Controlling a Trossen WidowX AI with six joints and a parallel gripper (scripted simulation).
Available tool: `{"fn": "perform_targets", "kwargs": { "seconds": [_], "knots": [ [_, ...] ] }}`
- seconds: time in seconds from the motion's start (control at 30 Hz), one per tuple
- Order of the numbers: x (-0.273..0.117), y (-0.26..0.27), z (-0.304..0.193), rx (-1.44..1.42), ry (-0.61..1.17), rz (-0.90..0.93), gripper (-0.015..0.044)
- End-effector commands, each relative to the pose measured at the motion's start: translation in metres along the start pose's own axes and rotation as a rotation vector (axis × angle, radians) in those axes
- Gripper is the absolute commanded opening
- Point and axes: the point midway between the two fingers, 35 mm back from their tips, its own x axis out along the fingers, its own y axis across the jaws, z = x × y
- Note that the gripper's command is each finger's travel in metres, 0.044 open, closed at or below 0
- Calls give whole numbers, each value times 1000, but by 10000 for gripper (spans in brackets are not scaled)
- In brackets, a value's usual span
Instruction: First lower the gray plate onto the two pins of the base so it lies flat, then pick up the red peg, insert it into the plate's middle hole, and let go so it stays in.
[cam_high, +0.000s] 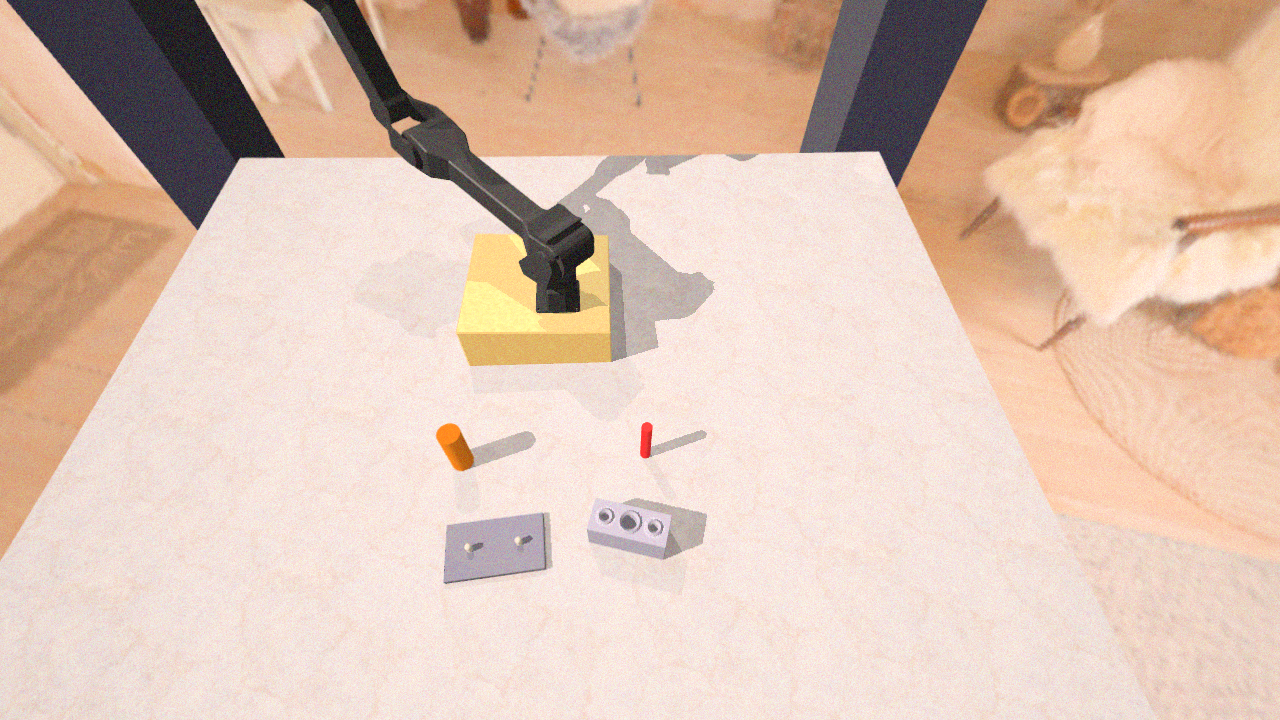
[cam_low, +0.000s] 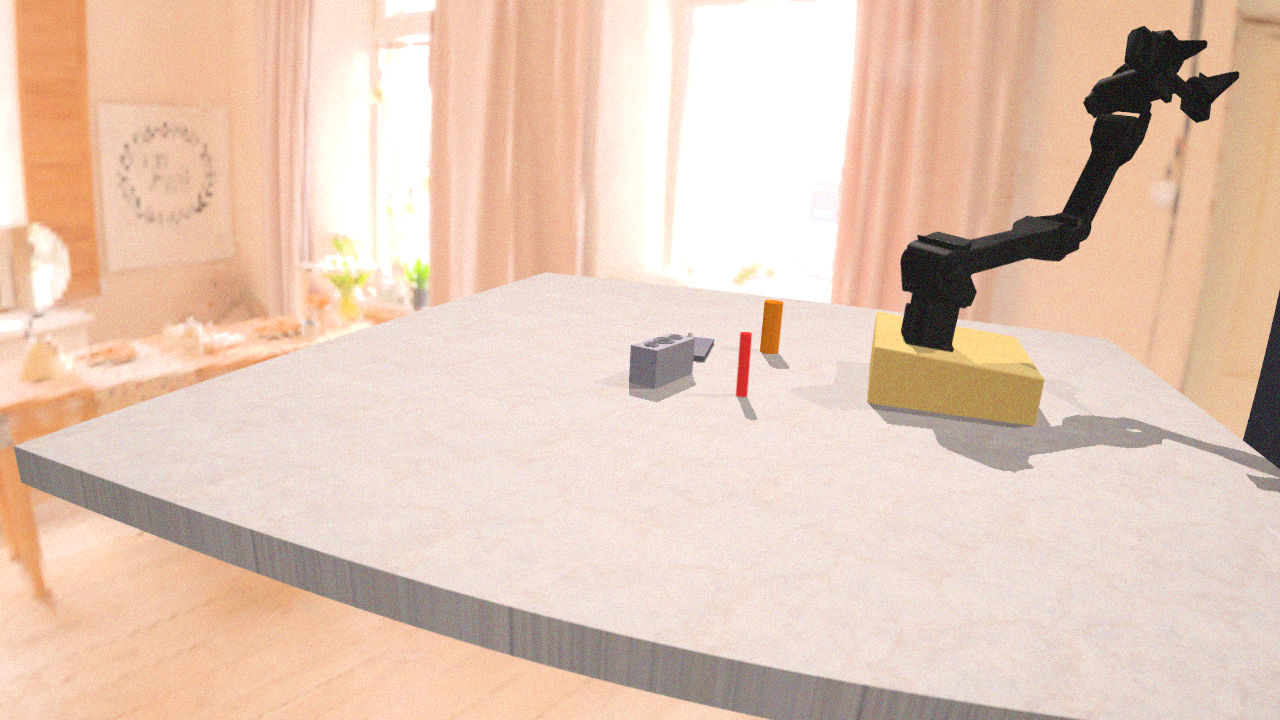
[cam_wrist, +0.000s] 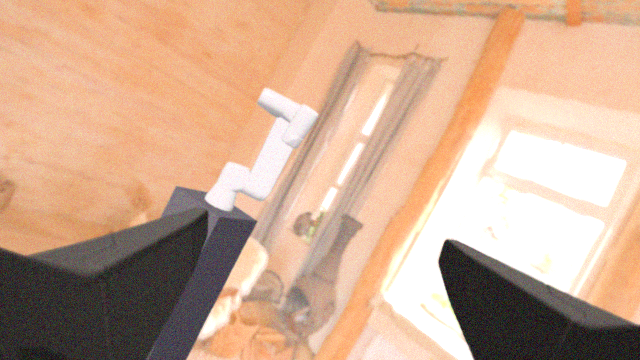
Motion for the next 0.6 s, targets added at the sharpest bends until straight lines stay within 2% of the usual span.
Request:
{"fn": "perform_targets", "kwargs": {
  "seconds": [0.0, 0.13, 0.3, 0.57],
  "knots": [
    [0, 0, 0, 0, 0, 0, 426],
    [11, -21, 6, 12, 4, -42, 440],
    [44, -96, 20, 49, 28, -192, 440],
    [72, -201, 17, 107, 82, -401, 440]
  ]
}}
